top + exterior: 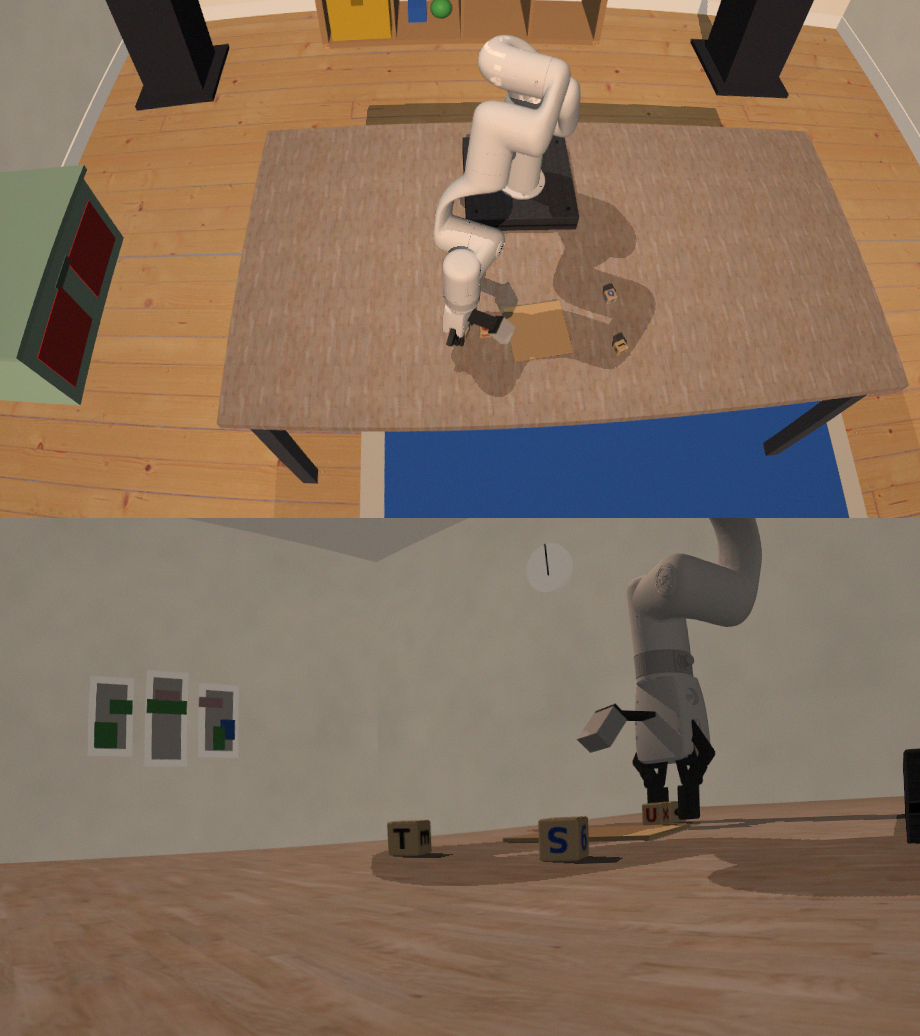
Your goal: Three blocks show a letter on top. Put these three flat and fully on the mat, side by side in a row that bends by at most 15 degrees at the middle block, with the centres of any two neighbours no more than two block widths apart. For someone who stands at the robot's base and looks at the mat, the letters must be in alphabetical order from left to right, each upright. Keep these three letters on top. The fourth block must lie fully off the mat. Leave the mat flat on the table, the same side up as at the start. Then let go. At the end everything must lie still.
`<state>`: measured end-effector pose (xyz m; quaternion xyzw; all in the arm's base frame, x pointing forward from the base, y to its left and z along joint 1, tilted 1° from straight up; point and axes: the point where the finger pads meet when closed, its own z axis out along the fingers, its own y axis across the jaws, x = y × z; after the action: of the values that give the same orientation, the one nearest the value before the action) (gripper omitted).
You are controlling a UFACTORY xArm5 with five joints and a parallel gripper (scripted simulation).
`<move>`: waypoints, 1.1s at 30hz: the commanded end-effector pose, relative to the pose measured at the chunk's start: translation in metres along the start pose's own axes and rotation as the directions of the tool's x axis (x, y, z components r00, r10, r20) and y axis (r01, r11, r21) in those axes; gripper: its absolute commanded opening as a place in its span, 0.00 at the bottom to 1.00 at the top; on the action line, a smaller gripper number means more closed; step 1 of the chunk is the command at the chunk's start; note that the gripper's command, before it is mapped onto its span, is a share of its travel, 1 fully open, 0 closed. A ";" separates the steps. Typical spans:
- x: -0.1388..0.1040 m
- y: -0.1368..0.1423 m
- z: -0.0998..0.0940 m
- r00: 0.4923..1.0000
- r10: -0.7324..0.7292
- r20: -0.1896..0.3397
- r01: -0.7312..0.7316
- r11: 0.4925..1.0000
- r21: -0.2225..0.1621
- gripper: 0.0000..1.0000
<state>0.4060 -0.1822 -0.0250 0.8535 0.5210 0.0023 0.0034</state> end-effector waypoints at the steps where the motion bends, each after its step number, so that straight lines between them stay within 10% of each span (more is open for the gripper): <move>1: 0.000 0.001 -0.001 1.000 0.000 0.000 0.000 1.000 -0.003 0.58; 28: 0.000 0.001 -0.001 1.000 0.000 0.000 0.000 1.000 -0.003 0.58; 29: 0.000 0.001 -0.001 1.000 0.000 0.000 0.000 1.000 -0.003 0.42; 33: 0.000 0.001 -0.001 1.000 0.000 0.000 0.000 1.000 -0.003 0.42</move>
<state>0.4059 -0.1821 -0.0251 0.8535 0.5210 0.0022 0.0033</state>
